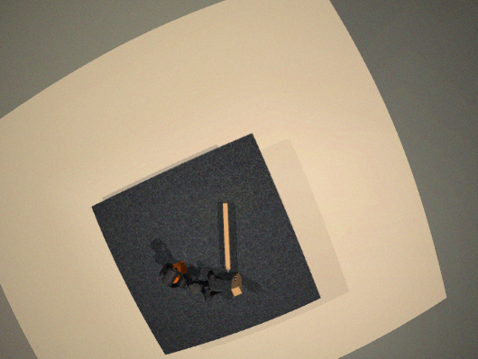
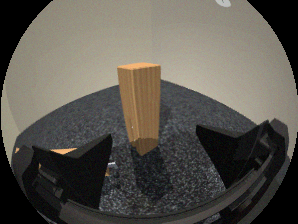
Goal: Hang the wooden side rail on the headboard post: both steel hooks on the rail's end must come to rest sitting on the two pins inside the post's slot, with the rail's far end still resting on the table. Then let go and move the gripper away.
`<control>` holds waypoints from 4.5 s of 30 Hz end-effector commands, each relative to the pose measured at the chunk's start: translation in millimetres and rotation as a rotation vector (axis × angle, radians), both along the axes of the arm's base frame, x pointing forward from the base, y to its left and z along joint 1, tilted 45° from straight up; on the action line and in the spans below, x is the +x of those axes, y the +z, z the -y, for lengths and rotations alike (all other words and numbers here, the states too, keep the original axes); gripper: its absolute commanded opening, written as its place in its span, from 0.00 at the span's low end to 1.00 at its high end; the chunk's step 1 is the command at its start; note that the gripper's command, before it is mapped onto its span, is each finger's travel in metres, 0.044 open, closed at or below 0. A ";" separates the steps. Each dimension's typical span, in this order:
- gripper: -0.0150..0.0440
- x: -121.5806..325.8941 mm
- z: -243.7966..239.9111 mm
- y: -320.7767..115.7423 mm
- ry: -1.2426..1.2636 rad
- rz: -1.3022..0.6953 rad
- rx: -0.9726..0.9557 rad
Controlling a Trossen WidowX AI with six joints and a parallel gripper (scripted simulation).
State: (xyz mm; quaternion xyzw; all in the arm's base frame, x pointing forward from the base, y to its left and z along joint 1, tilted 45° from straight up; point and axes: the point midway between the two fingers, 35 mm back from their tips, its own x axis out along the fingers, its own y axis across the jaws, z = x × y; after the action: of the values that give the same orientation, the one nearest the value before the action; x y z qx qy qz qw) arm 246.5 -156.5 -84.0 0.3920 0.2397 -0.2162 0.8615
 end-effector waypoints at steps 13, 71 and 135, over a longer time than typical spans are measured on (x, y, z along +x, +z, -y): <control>1.00 -8.2 -35.6 1.3 0.134 0.030 0.018; 1.00 50.3 -21.3 52.4 -0.083 -0.422 0.283; 1.00 129.5 -69.6 123.6 2.009 0.078 -0.432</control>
State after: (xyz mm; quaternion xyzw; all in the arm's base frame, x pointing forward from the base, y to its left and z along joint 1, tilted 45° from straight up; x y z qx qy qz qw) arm 375.8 -89.3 42.4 -0.1460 0.3917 0.5707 0.7068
